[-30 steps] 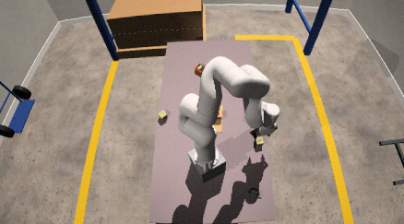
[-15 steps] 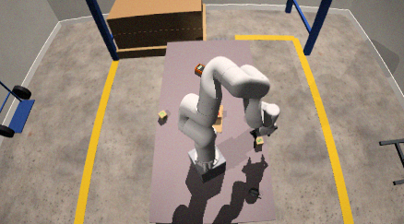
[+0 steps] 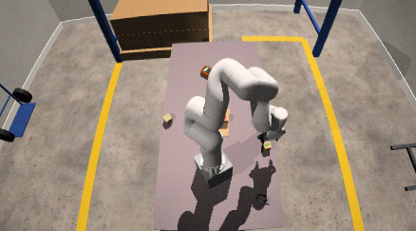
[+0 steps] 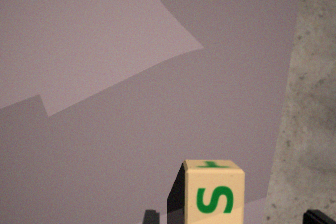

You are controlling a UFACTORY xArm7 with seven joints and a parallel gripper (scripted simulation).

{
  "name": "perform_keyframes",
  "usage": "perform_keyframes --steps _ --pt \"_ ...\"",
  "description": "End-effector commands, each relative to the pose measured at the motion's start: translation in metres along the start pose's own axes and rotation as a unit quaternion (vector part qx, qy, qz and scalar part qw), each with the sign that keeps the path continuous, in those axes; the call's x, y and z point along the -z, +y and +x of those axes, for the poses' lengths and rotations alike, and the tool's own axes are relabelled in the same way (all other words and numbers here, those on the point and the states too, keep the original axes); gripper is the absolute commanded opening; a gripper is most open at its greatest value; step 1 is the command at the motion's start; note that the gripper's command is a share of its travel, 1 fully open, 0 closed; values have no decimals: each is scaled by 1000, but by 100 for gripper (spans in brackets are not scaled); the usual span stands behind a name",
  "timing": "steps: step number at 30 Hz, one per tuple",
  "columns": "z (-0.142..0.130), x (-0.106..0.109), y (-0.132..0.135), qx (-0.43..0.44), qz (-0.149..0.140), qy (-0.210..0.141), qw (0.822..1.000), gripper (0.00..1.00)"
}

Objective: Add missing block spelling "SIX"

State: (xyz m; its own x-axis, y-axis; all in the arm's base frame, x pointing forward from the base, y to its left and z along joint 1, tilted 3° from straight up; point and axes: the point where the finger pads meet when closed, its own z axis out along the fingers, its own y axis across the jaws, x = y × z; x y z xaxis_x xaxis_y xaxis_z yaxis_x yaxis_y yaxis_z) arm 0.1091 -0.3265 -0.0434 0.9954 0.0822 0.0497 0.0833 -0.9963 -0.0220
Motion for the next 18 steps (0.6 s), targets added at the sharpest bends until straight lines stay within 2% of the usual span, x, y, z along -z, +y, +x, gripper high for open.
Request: perform_keyframes --steps 1,18 --pt "0 -3 1 0 -2 1 1000 87" --pt "0 -24 1 0 -2 1 1000 87"
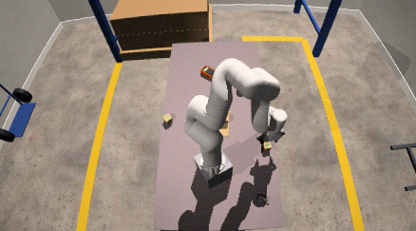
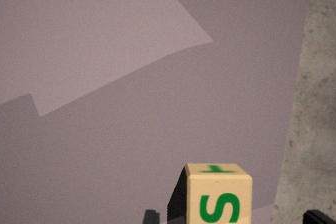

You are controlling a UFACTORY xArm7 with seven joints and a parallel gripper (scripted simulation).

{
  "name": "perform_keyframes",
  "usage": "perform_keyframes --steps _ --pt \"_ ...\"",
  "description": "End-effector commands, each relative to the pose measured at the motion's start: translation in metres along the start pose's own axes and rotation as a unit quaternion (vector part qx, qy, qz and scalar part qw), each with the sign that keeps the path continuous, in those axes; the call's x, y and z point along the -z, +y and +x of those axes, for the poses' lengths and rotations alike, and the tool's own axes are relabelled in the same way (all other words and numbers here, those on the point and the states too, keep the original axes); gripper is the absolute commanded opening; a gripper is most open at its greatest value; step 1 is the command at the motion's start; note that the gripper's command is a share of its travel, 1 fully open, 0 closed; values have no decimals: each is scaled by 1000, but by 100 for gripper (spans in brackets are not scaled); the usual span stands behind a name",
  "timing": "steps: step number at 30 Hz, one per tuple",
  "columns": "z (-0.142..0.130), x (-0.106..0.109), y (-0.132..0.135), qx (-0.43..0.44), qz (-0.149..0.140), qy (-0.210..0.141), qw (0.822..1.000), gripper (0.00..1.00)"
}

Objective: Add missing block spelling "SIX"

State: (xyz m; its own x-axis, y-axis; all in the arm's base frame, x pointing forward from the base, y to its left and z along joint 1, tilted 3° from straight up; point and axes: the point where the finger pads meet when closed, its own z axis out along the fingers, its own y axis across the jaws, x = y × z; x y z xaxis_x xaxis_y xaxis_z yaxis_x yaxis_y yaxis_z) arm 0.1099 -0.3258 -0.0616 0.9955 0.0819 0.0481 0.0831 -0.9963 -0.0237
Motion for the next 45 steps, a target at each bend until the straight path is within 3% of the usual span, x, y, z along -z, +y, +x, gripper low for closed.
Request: perform_keyframes --steps 1,17,45 --pt "0 -5 2 0 -2 1 1000 87" --pt "0 -27 2 0 -2 1 1000 87" --pt "0 -31 2 0 -2 1 1000 87"
